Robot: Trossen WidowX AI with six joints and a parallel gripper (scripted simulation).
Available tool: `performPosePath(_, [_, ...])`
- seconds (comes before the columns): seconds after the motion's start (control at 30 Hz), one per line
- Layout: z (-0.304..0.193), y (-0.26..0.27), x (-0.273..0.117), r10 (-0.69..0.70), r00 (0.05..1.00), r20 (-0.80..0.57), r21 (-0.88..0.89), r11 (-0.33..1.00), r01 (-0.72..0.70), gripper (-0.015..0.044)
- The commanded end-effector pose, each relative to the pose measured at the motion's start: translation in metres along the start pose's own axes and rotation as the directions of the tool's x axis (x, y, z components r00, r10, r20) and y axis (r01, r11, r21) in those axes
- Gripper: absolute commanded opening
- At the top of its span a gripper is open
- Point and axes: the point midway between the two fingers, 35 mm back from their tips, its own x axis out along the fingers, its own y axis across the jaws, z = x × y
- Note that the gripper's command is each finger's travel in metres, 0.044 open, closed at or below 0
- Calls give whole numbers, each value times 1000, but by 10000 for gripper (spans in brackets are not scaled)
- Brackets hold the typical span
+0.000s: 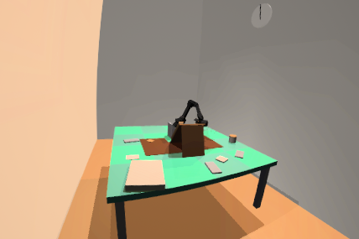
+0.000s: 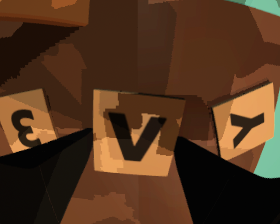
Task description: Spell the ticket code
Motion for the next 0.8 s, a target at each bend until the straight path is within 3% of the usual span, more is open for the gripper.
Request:
performPosePath(0.0, [0,0,-3,-1,1000,-4,-6,1000,1,0])
performPosePath(0.77, [4,0,-16,-1,1000,-3,-6,1000,1,0])
